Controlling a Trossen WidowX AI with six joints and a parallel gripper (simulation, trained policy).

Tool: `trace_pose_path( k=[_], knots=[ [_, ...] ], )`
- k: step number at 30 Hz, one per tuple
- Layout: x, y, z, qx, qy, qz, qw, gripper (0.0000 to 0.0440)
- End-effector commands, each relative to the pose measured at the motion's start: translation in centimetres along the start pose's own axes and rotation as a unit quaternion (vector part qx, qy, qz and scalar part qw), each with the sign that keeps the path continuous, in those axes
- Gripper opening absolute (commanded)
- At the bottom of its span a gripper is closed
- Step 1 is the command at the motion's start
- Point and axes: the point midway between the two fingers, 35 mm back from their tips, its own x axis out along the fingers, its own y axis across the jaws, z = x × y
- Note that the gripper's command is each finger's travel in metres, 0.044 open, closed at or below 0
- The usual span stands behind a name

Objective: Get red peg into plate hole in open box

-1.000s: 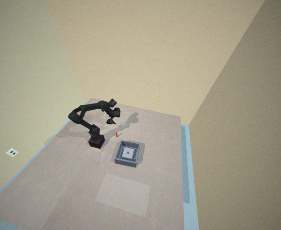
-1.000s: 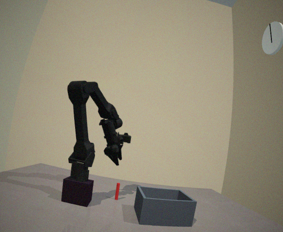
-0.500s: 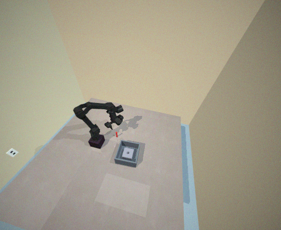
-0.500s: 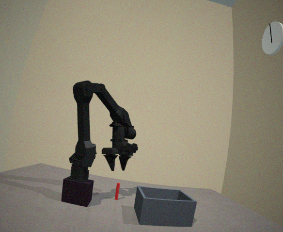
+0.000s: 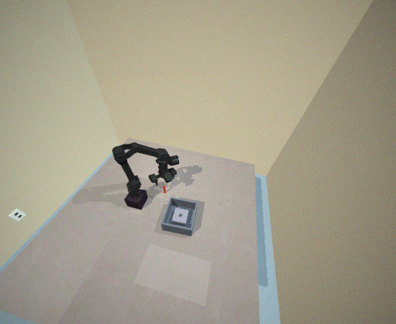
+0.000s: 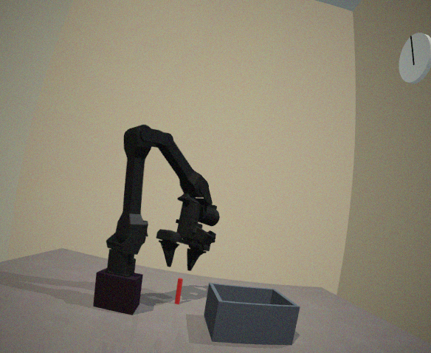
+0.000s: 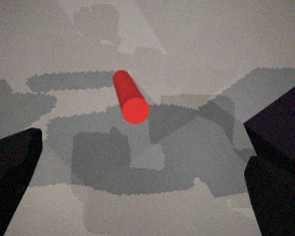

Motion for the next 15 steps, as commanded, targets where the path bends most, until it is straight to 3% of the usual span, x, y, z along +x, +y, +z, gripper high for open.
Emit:
trace_pose_path(
  k=[1, 15],
  knots=[
    [0.7, 0.2, 0.1, 0.009, 0.008, -0.008, 1.0, 0.044],
    [4.8, 0.5, 0.2, 0.01, 0.012, -0.023, 1.0, 0.0432]
  ],
)
